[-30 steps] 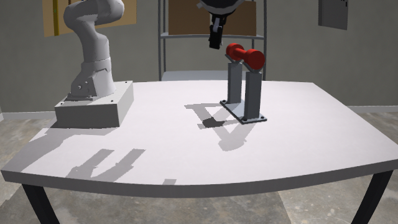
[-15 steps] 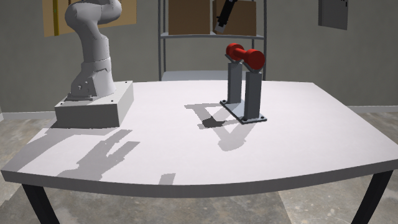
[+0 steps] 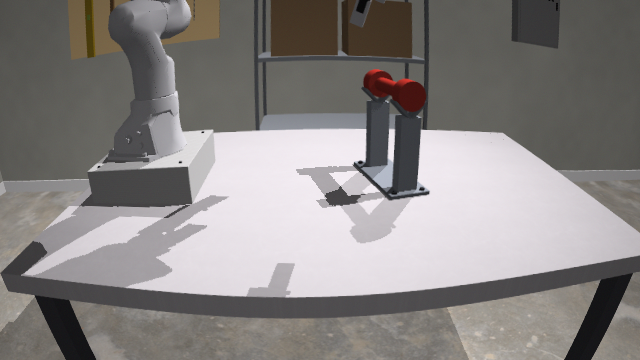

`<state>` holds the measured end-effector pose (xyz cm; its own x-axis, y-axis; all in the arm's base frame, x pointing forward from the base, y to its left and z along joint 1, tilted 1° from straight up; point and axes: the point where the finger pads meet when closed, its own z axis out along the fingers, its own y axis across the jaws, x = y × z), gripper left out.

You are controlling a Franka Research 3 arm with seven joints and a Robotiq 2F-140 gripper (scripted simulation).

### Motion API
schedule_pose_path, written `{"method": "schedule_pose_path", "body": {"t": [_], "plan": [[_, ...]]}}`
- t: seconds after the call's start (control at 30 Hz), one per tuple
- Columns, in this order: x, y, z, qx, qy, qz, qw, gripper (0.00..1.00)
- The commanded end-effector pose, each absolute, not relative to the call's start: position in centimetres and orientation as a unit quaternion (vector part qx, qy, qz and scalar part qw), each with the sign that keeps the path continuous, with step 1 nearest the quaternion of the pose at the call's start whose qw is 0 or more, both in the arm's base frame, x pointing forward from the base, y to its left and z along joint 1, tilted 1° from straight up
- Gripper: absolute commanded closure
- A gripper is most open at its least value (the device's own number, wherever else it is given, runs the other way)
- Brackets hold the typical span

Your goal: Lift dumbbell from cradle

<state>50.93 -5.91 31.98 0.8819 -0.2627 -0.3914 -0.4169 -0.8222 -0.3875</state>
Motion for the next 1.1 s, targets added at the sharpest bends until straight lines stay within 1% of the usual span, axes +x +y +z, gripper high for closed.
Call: {"method": "schedule_pose_path", "body": {"t": [0.0, 0.1, 0.13, 0.17, 0.2, 0.33, 0.37, 0.47, 0.5, 0.6, 0.63, 0.77, 0.8, 0.83, 0.9, 0.93, 0.97, 1.0, 1.07], "plan": [[51.3, -6.7, 31.7, -0.926, 0.280, 0.179, 0.180, 0.00], [51.3, -6.7, 31.7, -0.926, 0.280, 0.179, 0.180, 0.00], [52.0, -5.7, 33.1, -0.931, 0.298, 0.160, 0.137, 0.00], [52.0, -5.7, 33.1, -0.931, 0.298, 0.160, 0.137, 0.00], [52.8, -4.6, 34.7, -0.934, 0.317, 0.134, 0.097, 0.00], [52.8, -4.6, 34.7, -0.934, 0.317, 0.134, 0.097, 0.00], [53.6, -3.4, 36.7, -0.934, 0.336, 0.101, 0.061, 0.00], [53.6, -3.4, 36.7, -0.934, 0.336, 0.101, 0.061, 0.00], [54.4, -2.0, 38.9, -0.932, 0.356, 0.061, 0.030, 0.00], [54.4, -2.0, 38.9, -0.932, 0.356, 0.061, 0.030, 0.00], [55.2, -0.5, 41.5, -0.928, 0.373, 0.018, 0.008, 0.00], [55.2, -0.5, 41.5, -0.926, 0.376, 0.016, 0.006, 0.00], [55.7, -0.1, 41.2, -0.937, 0.348, 0.004, -0.009, 0.00], [55.9, -0.4, 39.3, -0.956, 0.293, 0.012, -0.022, 0.00], [55.9, -0.4, 39.3, -0.956, 0.293, 0.012, -0.022, 0.00], [56.1, -0.6, 37.5, -0.971, 0.236, 0.021, -0.033, 0.00], [56.1, -0.6, 37.5, -0.971, 0.236, 0.021, -0.033, 0.00], [56.3, -0.8, 35.7, -0.983, 0.177, 0.031, -0.041, 0.00], [56.3, -0.8, 35.7, -0.983, 0.177, 0.031, -0.041, 0.00]]}}
